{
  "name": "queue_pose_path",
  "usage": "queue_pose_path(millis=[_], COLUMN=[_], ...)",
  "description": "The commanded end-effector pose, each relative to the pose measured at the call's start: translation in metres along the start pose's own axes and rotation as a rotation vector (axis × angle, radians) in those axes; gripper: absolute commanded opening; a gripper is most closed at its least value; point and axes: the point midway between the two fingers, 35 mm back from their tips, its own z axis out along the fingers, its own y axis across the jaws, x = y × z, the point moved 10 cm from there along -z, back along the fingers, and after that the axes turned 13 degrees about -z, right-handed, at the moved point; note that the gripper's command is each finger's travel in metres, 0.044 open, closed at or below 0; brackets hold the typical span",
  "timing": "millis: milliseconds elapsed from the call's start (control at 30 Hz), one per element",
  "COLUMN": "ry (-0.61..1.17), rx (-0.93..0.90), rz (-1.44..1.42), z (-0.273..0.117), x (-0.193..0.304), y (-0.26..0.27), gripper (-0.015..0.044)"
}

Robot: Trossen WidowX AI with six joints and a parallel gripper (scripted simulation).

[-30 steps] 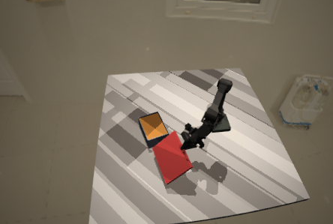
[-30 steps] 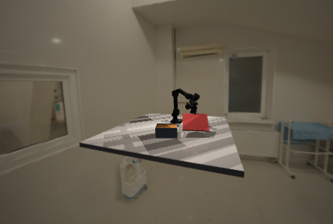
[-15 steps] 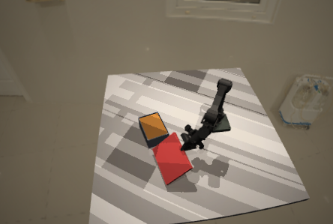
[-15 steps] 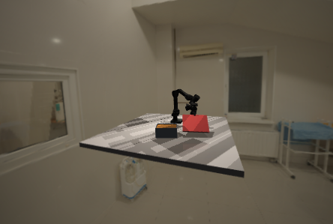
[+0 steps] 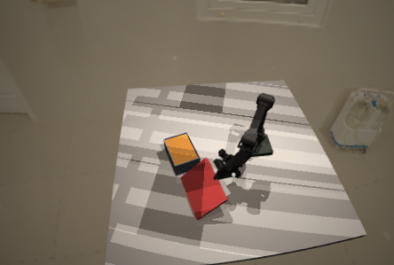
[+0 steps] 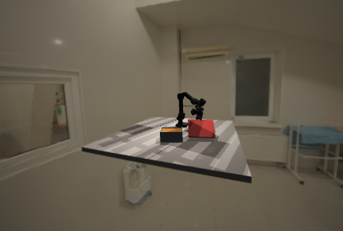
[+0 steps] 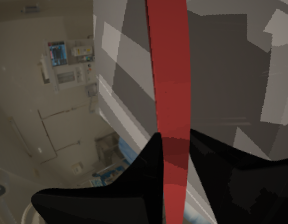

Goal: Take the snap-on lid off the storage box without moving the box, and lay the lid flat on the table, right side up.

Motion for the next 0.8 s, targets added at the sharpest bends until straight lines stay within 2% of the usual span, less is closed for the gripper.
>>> queue_pose_path(millis=[0,767], ry=[-0.006,-0.006], rx=[-0.008,-0.008], rz=[0.005,0.005], z=[0.002,0.014], x=[0.0,0.003], y=[-0.001,-0.015], gripper=[0.0,0.0])
